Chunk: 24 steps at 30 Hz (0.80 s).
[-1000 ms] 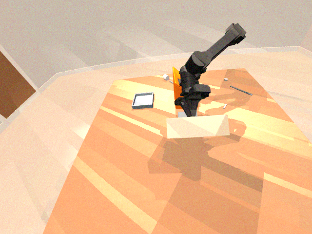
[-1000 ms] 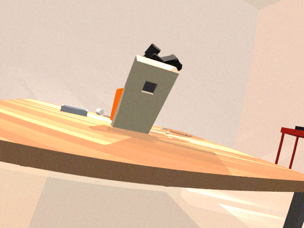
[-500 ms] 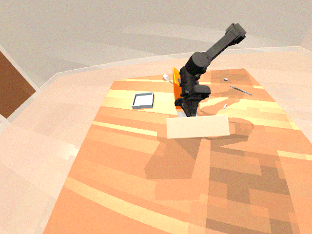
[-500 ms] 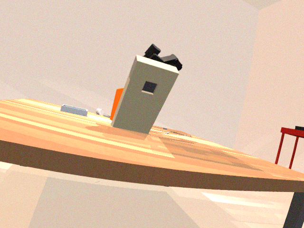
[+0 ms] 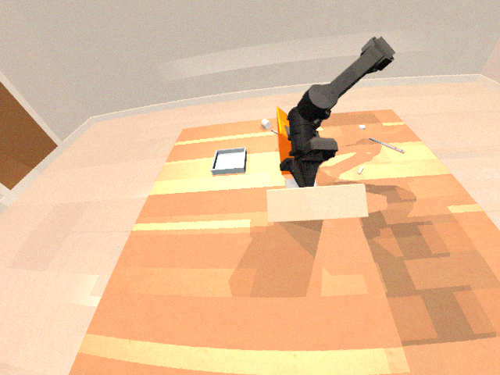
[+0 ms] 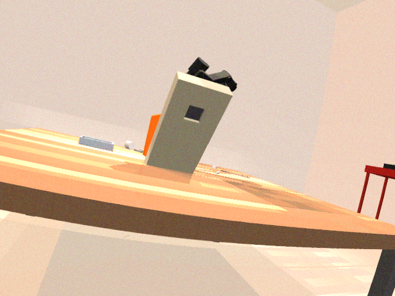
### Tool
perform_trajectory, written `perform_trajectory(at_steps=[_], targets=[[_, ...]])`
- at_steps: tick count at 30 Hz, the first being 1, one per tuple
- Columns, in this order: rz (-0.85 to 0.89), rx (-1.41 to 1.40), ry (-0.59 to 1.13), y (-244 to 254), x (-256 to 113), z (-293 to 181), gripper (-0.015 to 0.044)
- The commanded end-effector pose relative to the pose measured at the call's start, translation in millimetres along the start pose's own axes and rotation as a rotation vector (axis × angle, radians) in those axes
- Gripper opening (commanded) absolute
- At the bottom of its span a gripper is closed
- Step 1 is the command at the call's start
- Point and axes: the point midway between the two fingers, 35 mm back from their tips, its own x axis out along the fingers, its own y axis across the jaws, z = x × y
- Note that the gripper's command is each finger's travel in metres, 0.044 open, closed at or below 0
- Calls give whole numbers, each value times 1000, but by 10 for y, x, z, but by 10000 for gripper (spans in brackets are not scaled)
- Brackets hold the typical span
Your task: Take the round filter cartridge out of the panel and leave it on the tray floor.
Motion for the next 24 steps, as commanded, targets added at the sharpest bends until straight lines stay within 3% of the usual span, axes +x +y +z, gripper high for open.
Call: perform_trajectory(at_steps=[1,24], targets=[[-1,3,3,-9,14,-7,109],[-2,3,3,-10,127,-6,109]])
